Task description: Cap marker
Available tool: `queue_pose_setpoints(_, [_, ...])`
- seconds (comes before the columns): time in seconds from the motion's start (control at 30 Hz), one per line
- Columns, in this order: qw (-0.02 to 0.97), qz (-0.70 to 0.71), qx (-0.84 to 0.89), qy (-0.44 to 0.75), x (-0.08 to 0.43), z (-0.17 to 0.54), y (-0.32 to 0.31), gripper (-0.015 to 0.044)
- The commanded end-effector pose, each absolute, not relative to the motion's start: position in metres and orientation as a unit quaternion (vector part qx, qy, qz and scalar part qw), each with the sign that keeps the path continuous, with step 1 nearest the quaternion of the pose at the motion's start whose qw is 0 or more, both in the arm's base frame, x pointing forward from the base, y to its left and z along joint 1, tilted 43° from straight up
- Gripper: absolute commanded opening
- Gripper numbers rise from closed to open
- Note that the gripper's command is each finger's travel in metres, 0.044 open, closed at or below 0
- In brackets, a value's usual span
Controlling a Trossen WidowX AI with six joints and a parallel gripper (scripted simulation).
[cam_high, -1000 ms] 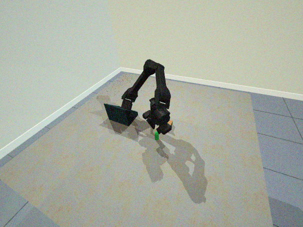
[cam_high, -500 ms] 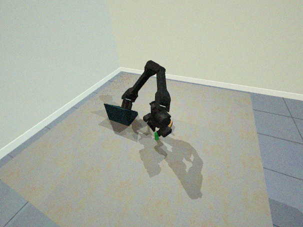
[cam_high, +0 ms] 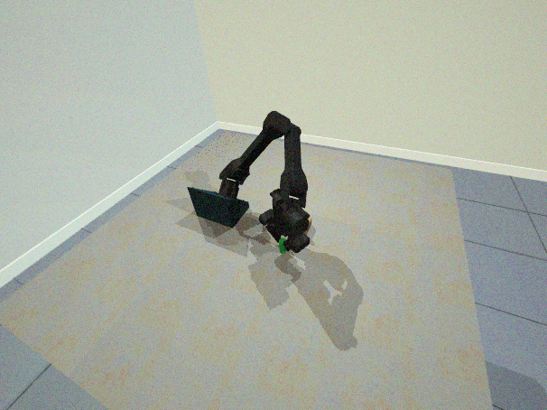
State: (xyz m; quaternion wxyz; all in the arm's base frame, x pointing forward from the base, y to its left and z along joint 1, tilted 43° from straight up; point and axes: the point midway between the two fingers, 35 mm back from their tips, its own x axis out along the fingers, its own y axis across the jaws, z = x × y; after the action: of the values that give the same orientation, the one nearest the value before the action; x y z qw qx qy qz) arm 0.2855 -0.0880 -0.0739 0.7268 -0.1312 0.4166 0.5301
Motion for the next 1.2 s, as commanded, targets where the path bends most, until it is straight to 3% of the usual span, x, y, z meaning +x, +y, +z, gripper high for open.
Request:
queue_pose_setpoints(0.0, [0.726,0.533,-0.124,0.417,0.283,-0.08,-0.081,0.023])
queue_pose_setpoints(0.13, [0.726,0.533,-0.124,0.417,0.283,-0.082,-0.079,0.023])
queue_pose_setpoints(0.23, [0.726,0.533,-0.124,0.417,0.283,-0.082,-0.079,0.0151])
queue_pose_setpoints(0.57, [0.726,0.533,-0.124,0.417,0.284,-0.082,-0.079,0.0085])
queue_pose_setpoints(0.67, [0.726,0.532,-0.124,0.417,0.284,-0.078,-0.083,0.0006])
queue_pose_setpoints(1.17, [0.726,0.532,-0.124,0.418,0.279,-0.041,-0.118,0.0])
